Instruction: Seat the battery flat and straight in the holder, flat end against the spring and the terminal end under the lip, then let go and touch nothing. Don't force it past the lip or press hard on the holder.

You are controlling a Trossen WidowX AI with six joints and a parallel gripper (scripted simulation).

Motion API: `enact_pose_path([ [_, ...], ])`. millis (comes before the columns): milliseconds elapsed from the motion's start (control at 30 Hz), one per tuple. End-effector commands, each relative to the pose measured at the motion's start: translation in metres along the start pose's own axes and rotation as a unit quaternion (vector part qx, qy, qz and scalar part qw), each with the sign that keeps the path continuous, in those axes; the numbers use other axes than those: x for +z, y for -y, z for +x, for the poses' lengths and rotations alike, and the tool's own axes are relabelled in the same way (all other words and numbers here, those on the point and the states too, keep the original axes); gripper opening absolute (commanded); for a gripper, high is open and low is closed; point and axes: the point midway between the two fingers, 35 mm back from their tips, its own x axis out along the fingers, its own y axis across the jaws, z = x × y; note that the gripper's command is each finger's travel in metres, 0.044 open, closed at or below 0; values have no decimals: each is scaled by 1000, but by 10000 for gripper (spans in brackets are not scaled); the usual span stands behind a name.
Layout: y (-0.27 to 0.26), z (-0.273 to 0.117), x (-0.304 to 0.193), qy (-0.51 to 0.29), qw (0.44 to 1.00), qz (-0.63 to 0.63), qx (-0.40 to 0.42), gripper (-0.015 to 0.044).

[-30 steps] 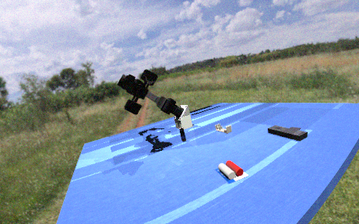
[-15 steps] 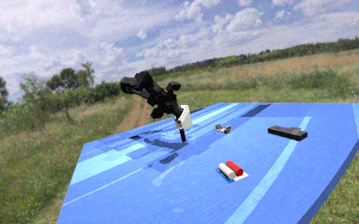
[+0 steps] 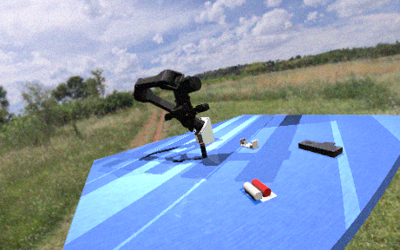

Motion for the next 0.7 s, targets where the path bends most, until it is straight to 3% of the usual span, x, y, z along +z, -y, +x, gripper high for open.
enact_pose_path([
  [0,6,-3,2,8,1000,-4,-23,0],
  [100,5,2,2,7,1000,-4,-22,0],
  [433,9,72,4,8,1000,-3,-23,0],
  [667,6,77,4,9,1000,-3,-23,0],
])
